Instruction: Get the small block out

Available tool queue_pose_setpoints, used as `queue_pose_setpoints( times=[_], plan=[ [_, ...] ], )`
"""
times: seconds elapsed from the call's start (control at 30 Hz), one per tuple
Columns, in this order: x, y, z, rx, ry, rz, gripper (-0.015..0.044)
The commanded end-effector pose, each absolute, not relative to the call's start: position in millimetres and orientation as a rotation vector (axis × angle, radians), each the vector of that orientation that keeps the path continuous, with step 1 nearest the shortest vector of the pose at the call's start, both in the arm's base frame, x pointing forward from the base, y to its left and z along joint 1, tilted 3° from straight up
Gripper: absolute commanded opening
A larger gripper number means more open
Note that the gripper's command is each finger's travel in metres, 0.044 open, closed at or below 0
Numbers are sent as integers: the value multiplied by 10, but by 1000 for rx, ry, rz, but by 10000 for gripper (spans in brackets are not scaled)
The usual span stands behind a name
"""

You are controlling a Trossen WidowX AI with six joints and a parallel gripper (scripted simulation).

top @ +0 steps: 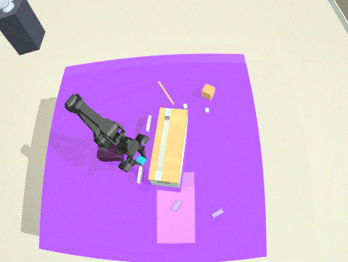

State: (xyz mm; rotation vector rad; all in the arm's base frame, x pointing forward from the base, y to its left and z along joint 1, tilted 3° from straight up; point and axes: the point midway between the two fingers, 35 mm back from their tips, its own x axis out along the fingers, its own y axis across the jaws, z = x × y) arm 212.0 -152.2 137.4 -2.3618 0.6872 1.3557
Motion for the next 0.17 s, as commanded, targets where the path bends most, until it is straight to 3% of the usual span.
queue_pose_setpoints(
  times=[0.0,0.13],
  plan=[
    [2115,-1523,1377,-2357,693,1353,0],
    [2115,-1523,1377,-2357,693,1353,0]
  ],
)
